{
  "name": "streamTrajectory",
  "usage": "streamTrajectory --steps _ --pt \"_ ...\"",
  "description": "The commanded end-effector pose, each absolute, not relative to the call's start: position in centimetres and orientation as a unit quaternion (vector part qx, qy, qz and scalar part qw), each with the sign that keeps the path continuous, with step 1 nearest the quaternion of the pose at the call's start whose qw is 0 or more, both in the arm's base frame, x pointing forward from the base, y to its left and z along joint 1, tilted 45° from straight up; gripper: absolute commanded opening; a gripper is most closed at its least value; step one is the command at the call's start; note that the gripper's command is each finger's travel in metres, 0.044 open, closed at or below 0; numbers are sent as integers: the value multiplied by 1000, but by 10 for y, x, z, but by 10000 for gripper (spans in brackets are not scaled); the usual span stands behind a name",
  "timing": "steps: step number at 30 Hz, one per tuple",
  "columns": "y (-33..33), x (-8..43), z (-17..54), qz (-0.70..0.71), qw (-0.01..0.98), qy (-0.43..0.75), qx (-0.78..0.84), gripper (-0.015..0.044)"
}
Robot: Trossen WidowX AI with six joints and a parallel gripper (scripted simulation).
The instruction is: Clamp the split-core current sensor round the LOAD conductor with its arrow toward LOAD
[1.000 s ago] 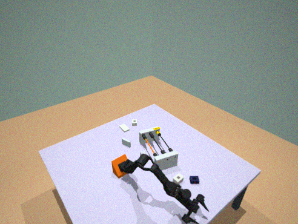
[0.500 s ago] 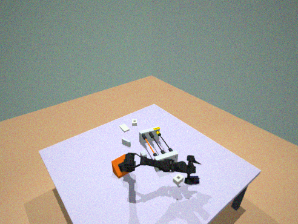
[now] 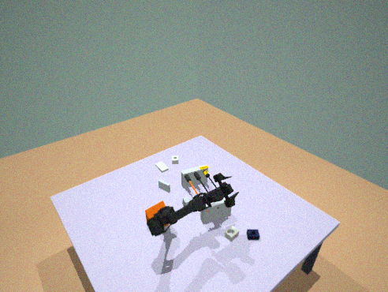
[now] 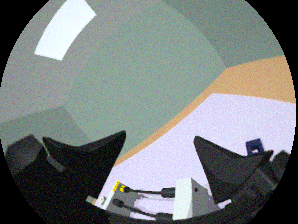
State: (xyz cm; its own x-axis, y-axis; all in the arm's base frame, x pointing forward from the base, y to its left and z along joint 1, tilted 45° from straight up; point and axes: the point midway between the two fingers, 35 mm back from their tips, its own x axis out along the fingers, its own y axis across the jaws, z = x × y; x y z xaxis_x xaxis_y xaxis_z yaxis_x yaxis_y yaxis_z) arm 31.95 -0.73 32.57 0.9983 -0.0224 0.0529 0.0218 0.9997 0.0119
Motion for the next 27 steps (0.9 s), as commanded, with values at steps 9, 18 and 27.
streamTrajectory --steps 9,18,27 --pt "32 375 279 -6 989 147 5 440" --pt "96 422 200 -30 933 353 -67 440" --pt "169 425 115 -62 841 489 -222 440"
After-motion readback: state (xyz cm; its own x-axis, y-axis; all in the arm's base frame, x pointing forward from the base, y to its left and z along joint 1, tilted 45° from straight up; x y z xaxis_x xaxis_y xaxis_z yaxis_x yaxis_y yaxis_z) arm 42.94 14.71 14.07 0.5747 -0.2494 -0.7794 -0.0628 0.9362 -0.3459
